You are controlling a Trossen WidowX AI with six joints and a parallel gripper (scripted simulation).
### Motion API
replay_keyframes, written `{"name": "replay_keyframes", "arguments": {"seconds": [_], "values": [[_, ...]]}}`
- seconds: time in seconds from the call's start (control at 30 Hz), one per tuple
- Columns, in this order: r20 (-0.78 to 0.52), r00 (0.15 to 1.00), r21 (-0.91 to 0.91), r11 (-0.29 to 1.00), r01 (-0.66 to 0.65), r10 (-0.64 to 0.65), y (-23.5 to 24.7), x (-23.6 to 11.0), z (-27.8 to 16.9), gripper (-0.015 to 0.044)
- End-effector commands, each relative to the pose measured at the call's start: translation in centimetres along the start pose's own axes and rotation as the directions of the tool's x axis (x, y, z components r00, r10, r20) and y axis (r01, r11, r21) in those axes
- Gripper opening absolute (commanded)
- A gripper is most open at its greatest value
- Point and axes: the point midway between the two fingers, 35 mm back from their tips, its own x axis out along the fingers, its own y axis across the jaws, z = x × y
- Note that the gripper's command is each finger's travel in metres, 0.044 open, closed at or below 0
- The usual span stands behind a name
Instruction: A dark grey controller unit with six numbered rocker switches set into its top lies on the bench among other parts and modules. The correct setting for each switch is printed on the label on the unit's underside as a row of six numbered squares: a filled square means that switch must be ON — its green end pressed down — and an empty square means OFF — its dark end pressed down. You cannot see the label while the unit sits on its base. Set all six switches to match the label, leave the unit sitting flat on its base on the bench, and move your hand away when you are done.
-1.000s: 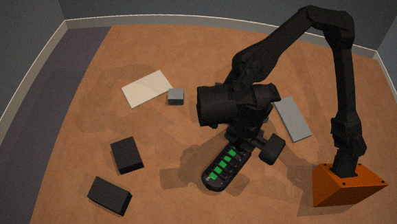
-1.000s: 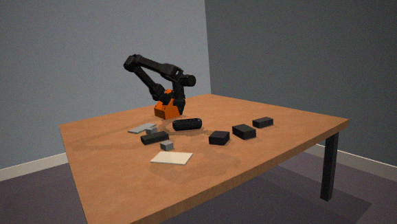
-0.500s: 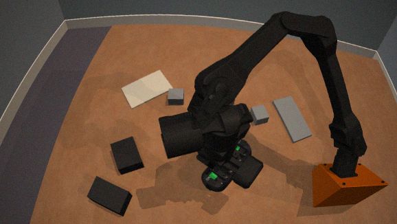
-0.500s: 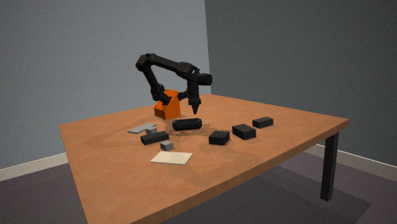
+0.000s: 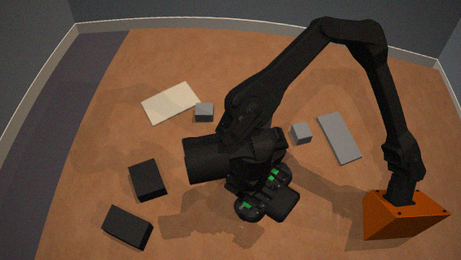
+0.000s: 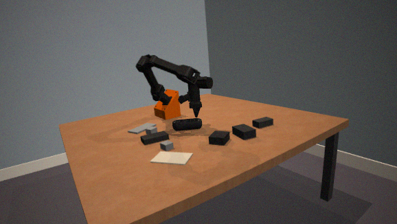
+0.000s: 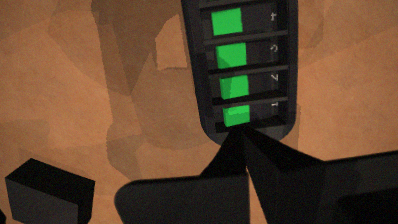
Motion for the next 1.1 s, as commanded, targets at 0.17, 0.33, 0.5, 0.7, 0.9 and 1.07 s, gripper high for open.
{"name": "replay_keyframes", "arguments": {"seconds": [0.17,0.33,0.5,0.7,0.9,1.07], "values": [[0.004,1.000,-0.004,1.000,-0.002,0.002,0.0,1.5,0.1,0.0000],[0.005,1.000,-0.004,1.000,-0.003,0.003,0.0,2.0,0.2,0.0000],[0.005,1.000,-0.004,1.000,-0.003,0.003,0.0,2.5,0.2,0.0000],[0.005,1.000,-0.004,1.000,-0.003,0.003,0.0,2.5,0.2,0.0000],[0.003,1.000,-0.003,1.000,-0.001,0.001,0.0,0.3,0.1,0.0000],[0.004,1.000,-0.004,1.000,-0.002,0.002,0.0,-1.9,0.1,0.0000]]}}
